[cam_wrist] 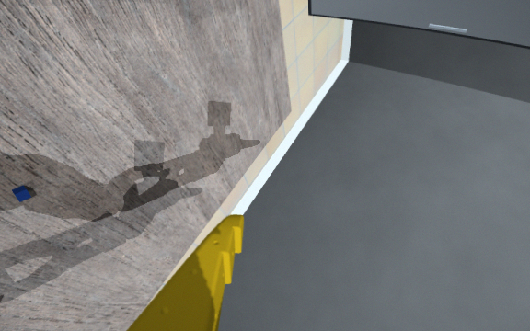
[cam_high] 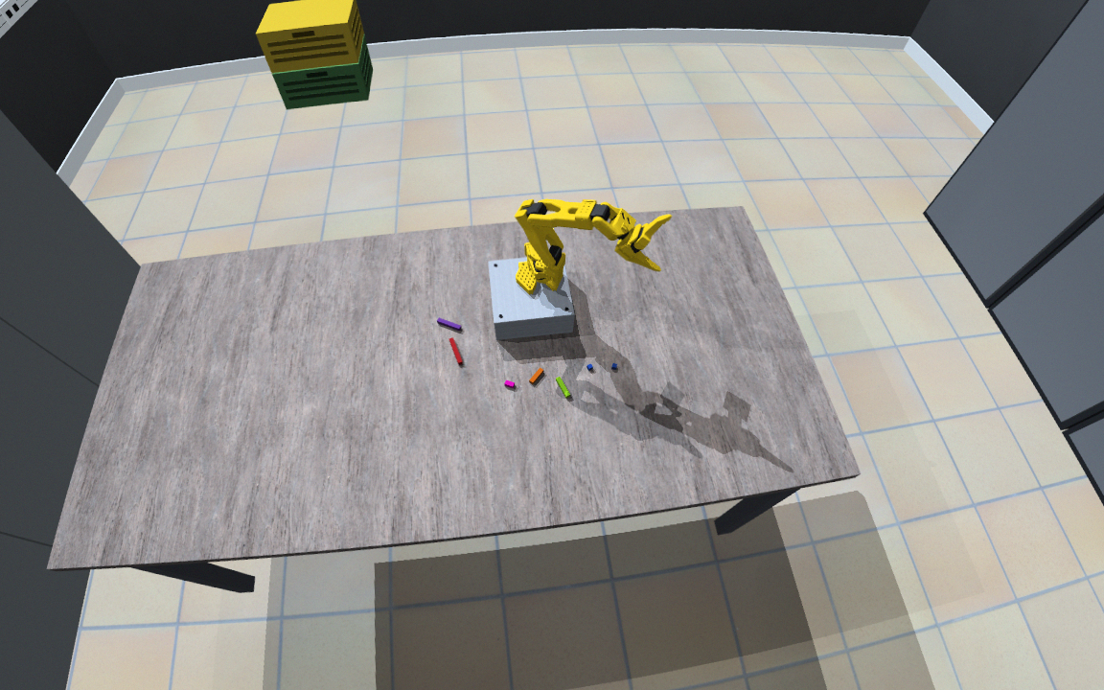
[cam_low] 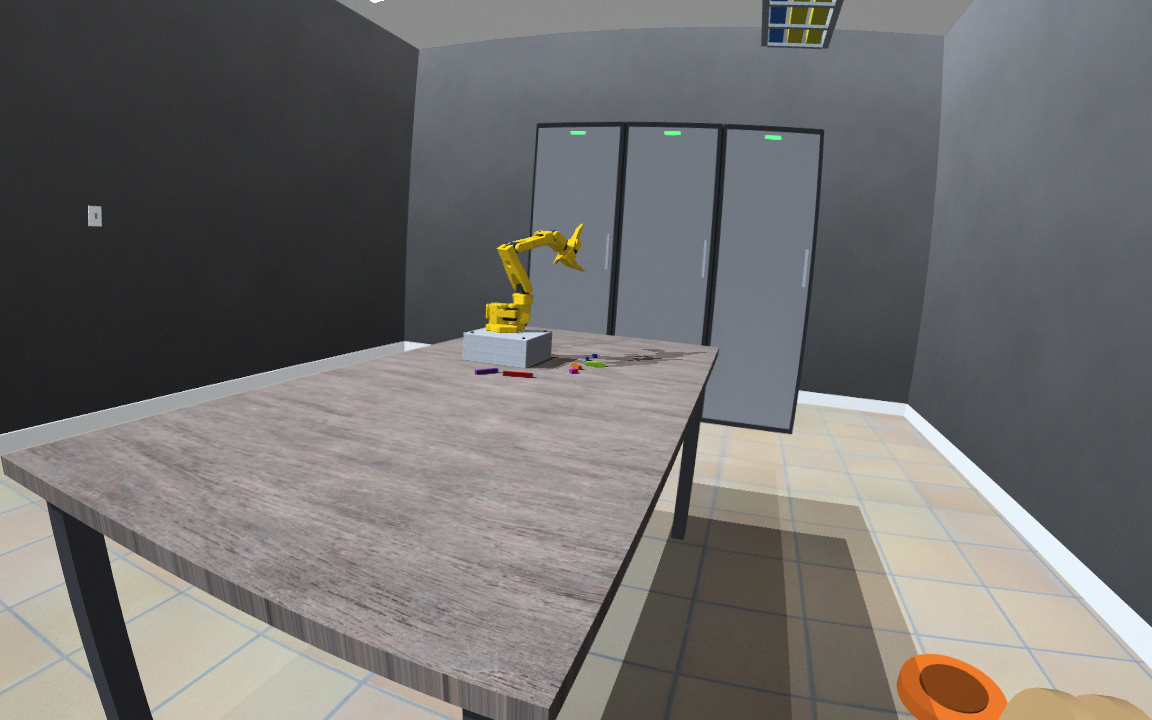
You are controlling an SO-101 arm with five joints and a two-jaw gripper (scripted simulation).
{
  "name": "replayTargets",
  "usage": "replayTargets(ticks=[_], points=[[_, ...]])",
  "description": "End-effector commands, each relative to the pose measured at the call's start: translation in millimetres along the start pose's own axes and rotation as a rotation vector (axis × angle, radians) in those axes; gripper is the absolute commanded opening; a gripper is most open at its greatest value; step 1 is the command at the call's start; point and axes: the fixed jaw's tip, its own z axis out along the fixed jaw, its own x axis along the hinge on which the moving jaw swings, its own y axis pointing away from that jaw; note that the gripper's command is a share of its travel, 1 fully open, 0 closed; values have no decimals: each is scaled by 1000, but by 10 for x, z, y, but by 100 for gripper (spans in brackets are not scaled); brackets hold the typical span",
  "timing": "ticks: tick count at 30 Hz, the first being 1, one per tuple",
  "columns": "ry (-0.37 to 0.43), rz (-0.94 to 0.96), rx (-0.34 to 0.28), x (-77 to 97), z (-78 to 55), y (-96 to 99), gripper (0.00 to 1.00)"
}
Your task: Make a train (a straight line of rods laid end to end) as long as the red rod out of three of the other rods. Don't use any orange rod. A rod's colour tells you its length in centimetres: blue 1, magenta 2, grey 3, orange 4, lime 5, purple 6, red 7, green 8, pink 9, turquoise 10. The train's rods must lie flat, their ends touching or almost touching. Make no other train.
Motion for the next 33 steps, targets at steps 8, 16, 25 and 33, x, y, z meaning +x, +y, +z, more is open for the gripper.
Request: replayTargets(ticks=[8, 16, 25, 33], points=[[38, 56, -73, 115, -5, 164, 100], [50, 75, -93, 150, -3, 203, 100], [80, 122, -154, 234, -15, 343, 100], [90, 138, -169, 260, -16, 372, 100]])
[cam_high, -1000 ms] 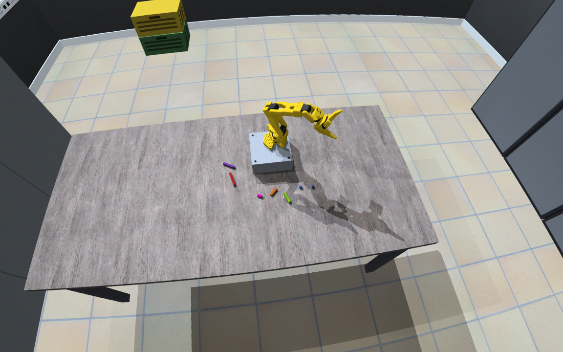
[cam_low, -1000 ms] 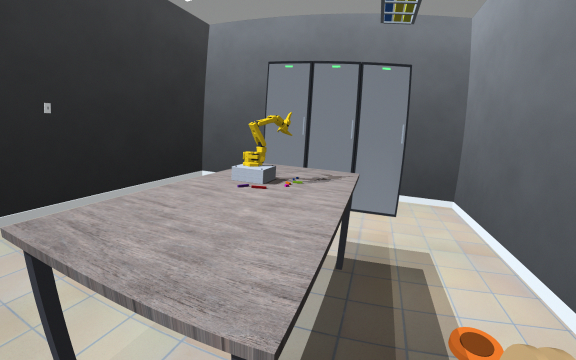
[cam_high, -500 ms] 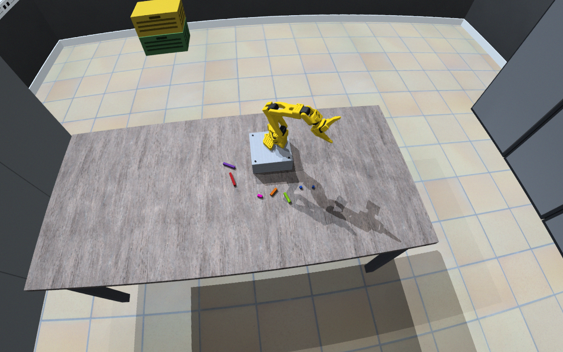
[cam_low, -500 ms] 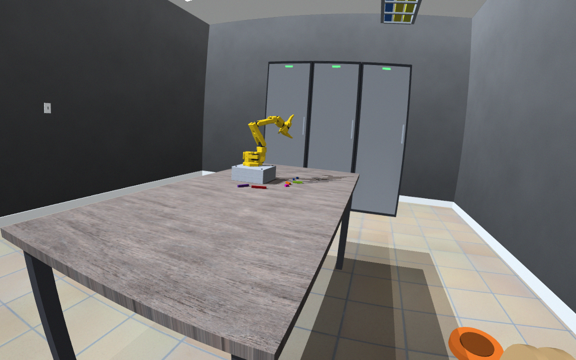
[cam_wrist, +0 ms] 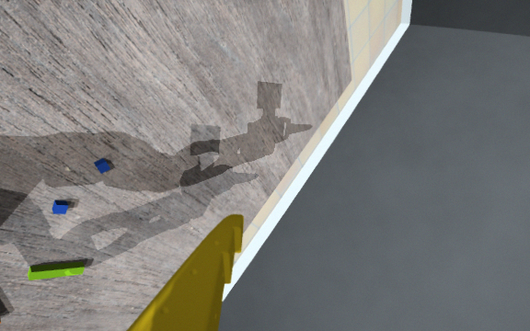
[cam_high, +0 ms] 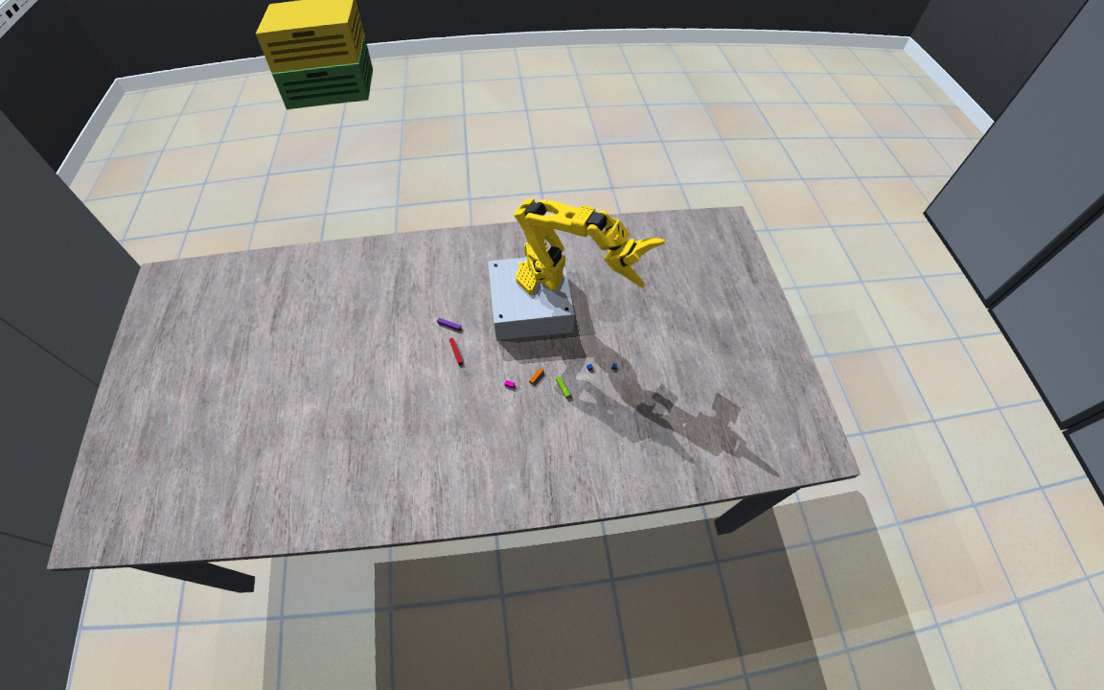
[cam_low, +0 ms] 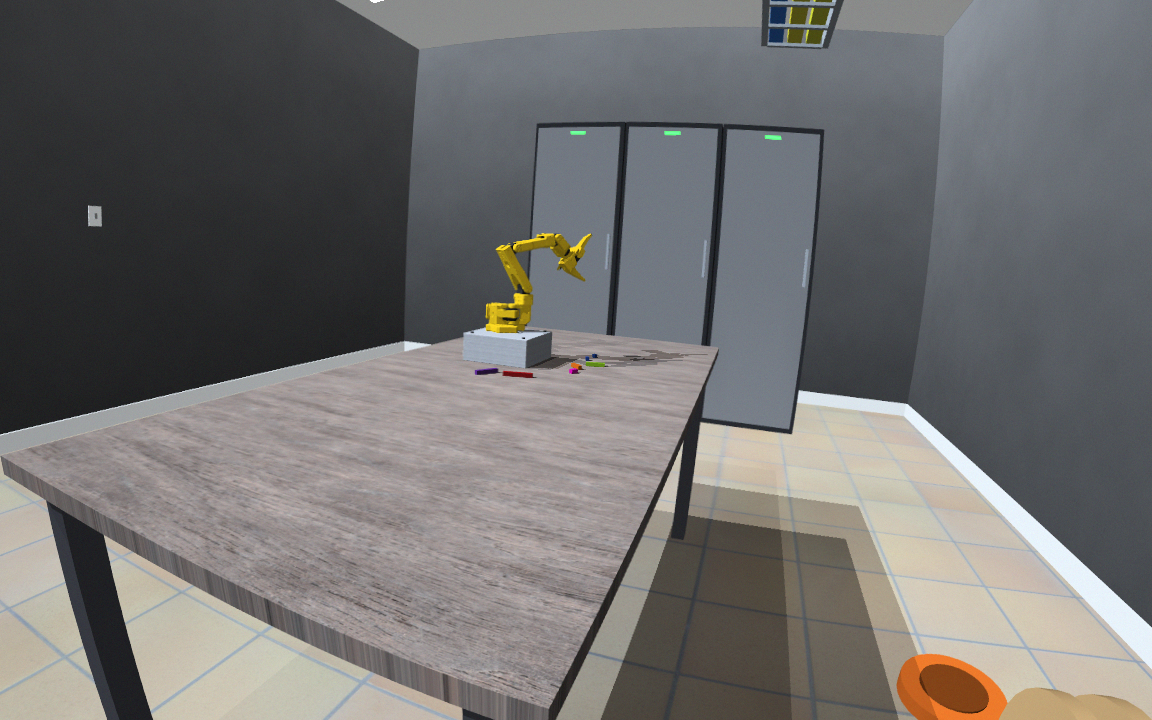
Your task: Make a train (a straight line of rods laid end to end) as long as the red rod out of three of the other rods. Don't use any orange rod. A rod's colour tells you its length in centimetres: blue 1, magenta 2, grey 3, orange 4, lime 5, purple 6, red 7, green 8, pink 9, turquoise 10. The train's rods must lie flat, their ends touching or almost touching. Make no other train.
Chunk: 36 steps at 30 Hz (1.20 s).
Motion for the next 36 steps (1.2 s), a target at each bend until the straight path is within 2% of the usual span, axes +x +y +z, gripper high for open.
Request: replayTargets(ticks=[1, 14, 16, 17, 31, 33, 34, 36], points=[[4, 9, -8, 15, -5, 19, 100], [43, 73, -84, 132, 1, 189, 100], [43, 73, -84, 132, 1, 189, 100], [35, 61, -65, 111, 3, 140, 100], [71, 124, -138, 213, -2, 306, 100], [71, 124, -138, 213, -2, 306, 100], [64, 111, -119, 194, 2, 257, 100], [68, 119, -129, 206, 1, 278, 100]])
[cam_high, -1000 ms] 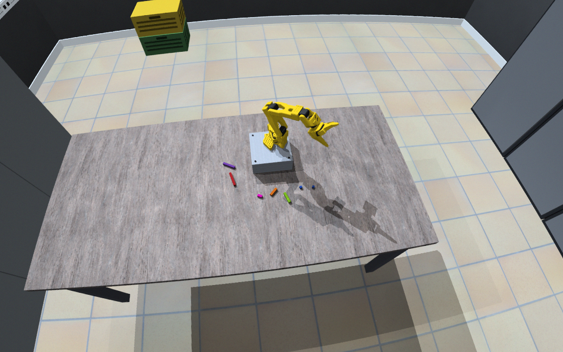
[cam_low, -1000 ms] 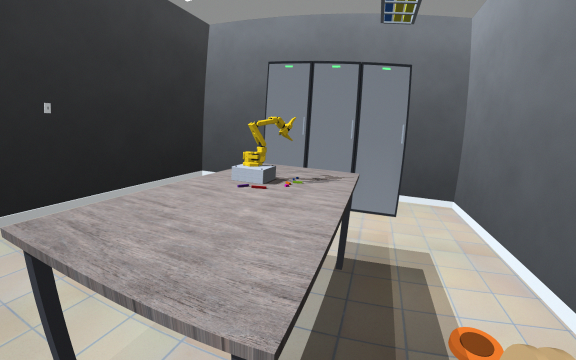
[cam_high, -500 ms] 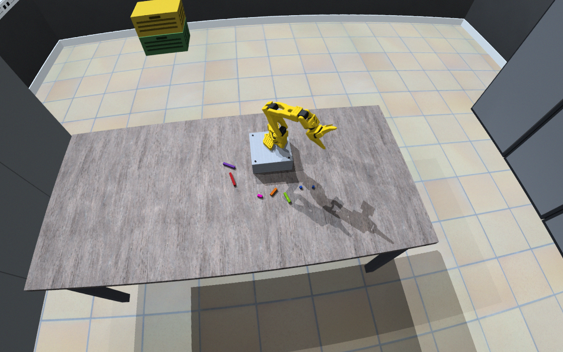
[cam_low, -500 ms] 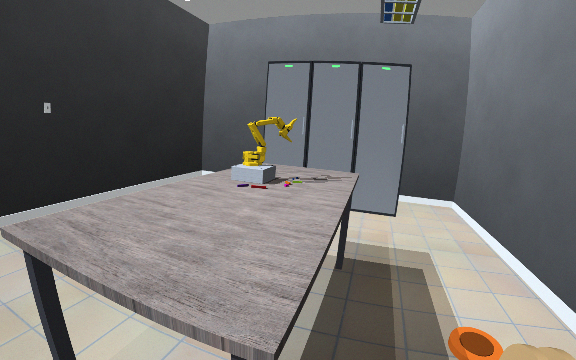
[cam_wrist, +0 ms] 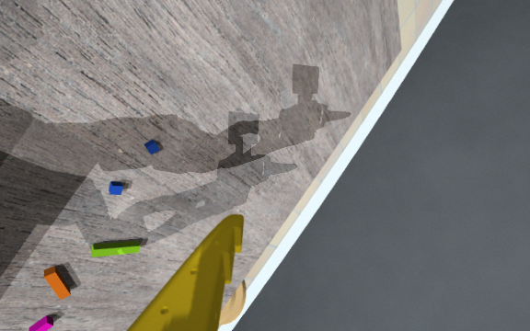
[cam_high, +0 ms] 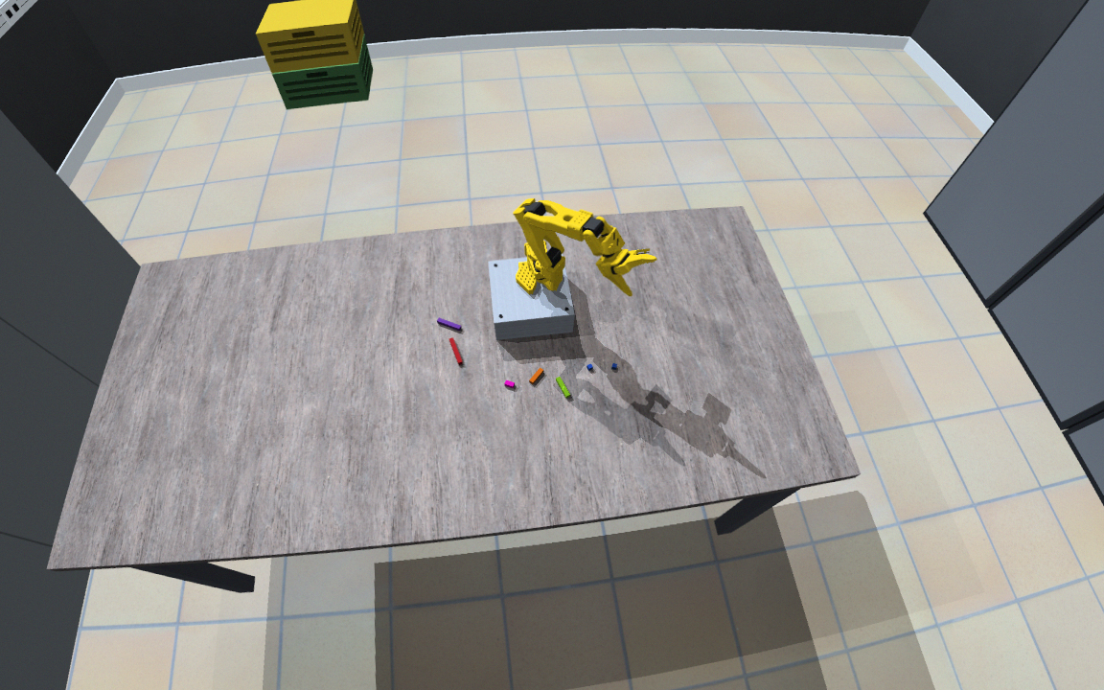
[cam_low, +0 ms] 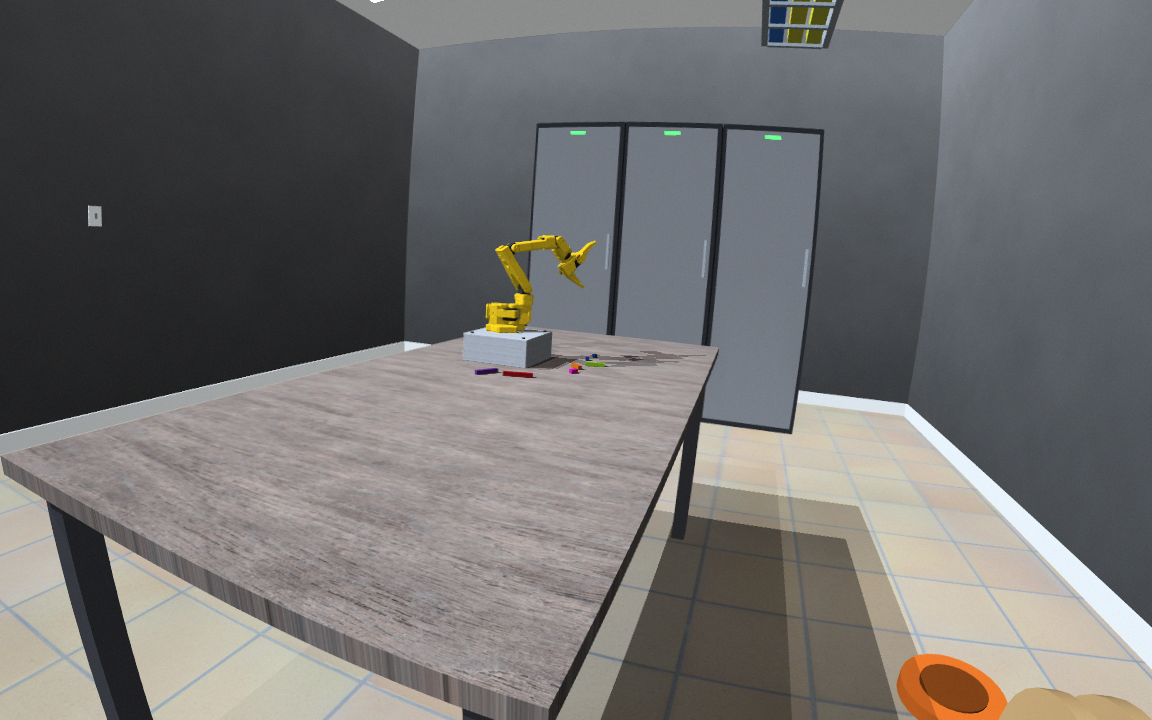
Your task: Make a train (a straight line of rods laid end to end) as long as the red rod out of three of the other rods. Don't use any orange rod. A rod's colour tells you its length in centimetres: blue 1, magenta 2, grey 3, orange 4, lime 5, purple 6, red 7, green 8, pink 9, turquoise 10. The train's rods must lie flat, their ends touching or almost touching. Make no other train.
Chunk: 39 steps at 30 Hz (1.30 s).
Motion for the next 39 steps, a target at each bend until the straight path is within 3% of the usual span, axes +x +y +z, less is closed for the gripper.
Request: replayTargets(ticks=[1, 12, 15, 29, 31, 32, 39], points=[[7, 16, -15, 27, -2, 35, 100], [32, 62, -66, 104, 5, 146, 100], [25, 48, -49, 81, 8, 101, 100], [53, 102, -144, 165, 58, 276, 100], [53, 102, -144, 165, 58, 276, 100], [45, 85, -104, 143, 28, 203, 100], [56, 90, -148, 180, 49, 284, 100]])
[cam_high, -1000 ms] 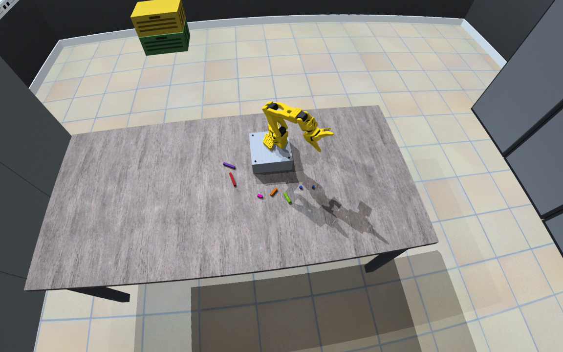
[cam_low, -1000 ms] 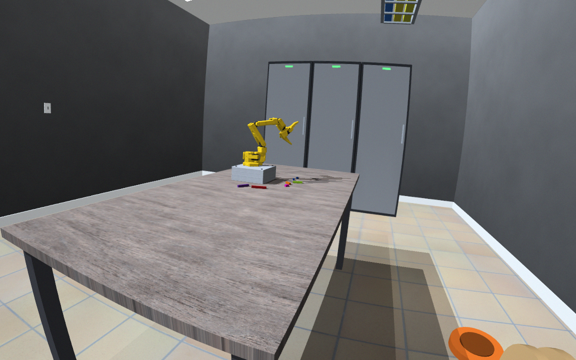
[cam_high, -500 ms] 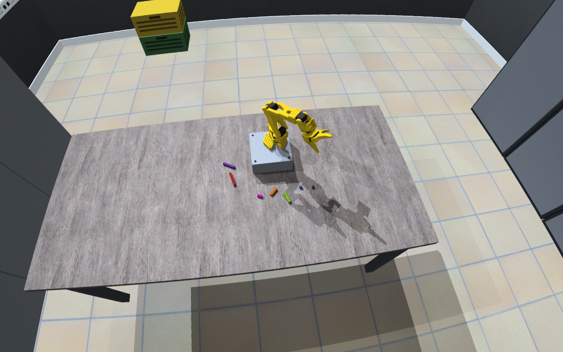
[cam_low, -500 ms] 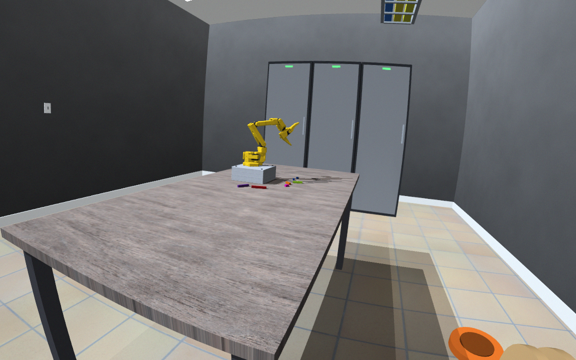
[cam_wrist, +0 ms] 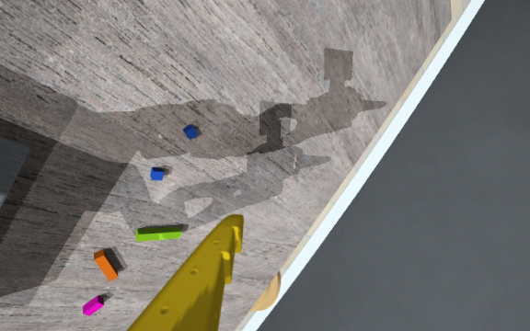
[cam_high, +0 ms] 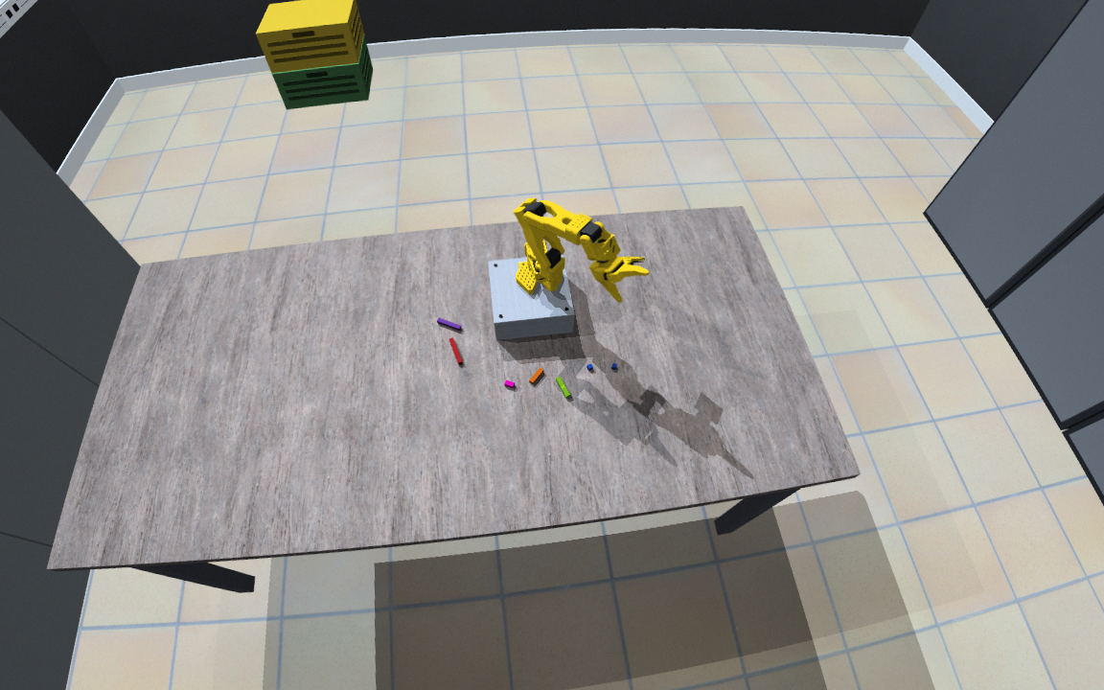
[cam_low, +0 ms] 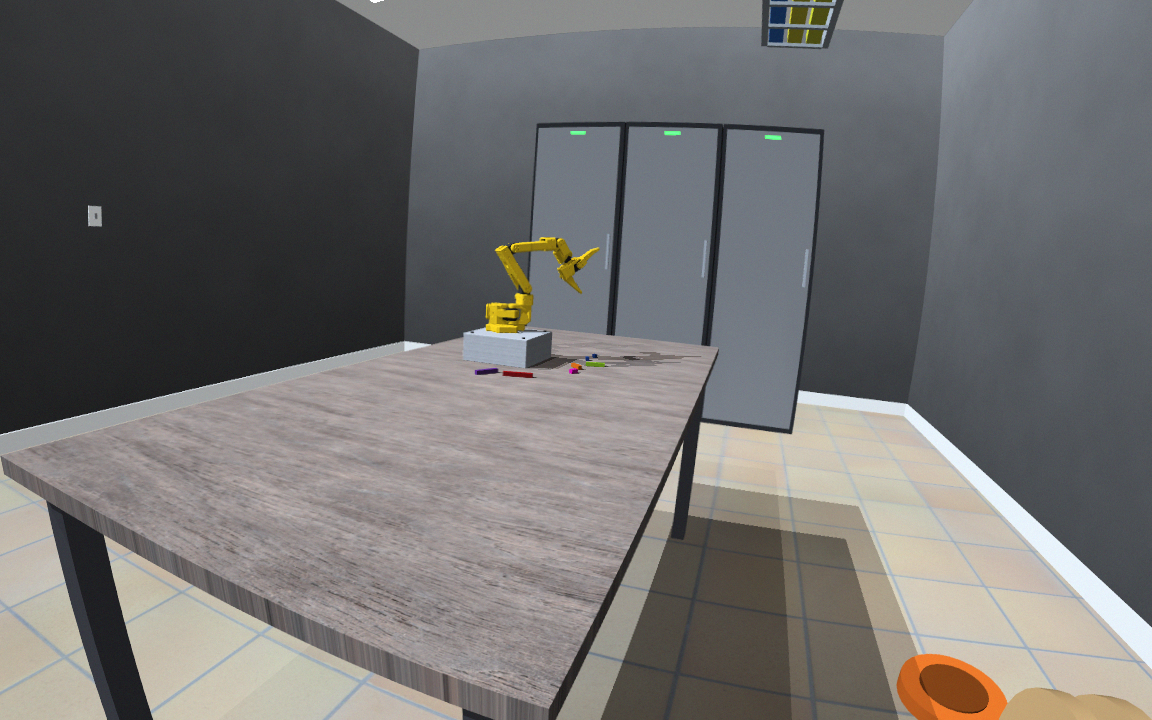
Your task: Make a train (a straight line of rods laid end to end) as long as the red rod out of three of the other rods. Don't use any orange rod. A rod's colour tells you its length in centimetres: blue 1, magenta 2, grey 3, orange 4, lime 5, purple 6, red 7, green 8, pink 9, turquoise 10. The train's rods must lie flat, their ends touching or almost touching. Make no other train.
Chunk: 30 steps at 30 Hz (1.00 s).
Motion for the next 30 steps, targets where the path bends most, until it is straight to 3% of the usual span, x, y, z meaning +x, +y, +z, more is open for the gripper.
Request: replayTargets(ticks=[1, 7, 9, 10, 15, 30], points=[[12, 6, -50, 43, 34, 87, 100], [21, 11, -87, 78, 57, 153, 100], [21, 11, -87, 78, 57, 153, 100], [13, 7, -41, 47, 18, 73, 100], [20, 17, -56, 72, -6, 117, 100], [91, 143, -230, 273, -288, 667, 100]])
